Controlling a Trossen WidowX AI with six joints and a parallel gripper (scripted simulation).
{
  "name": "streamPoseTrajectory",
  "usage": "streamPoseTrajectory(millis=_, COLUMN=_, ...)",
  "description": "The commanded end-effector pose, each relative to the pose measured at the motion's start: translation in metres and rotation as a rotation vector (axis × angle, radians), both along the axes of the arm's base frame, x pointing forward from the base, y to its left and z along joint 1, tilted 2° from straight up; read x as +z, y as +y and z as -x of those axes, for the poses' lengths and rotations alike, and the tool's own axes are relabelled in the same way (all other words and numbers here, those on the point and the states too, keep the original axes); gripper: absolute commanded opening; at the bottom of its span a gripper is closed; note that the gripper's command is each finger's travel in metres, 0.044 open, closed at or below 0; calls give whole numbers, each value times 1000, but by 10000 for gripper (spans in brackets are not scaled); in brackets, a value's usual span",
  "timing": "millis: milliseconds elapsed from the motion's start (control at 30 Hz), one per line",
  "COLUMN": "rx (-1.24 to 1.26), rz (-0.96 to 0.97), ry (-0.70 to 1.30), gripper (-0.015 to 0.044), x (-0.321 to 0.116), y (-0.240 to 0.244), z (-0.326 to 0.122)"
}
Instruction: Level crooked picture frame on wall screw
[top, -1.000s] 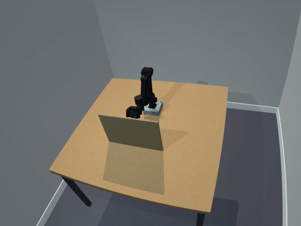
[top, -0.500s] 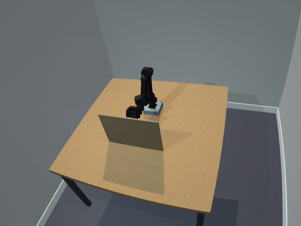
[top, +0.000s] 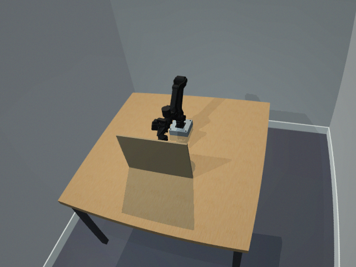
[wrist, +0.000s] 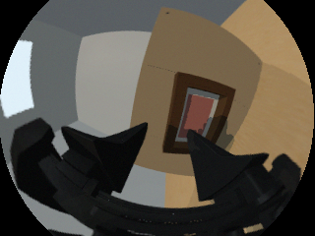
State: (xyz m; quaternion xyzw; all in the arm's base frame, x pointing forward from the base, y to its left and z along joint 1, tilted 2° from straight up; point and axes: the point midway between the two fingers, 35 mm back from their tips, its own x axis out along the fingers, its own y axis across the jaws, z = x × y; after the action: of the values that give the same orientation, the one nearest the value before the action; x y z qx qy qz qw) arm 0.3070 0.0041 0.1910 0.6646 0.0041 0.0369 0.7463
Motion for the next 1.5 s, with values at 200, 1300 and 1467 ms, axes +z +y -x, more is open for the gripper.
streamPoseTrajectory(millis=200, rx=1, rz=133, ry=3, gripper=260, x=-19, y=-1, z=44)
streamPoseTrajectory(millis=1300, rx=-5, rz=296, ry=-6, gripper=260, x=37, y=13, z=61)
streamPoseTrajectory(millis=1467, rx=-5, rz=296, ry=-6, gripper=260, x=37, y=13, z=61)
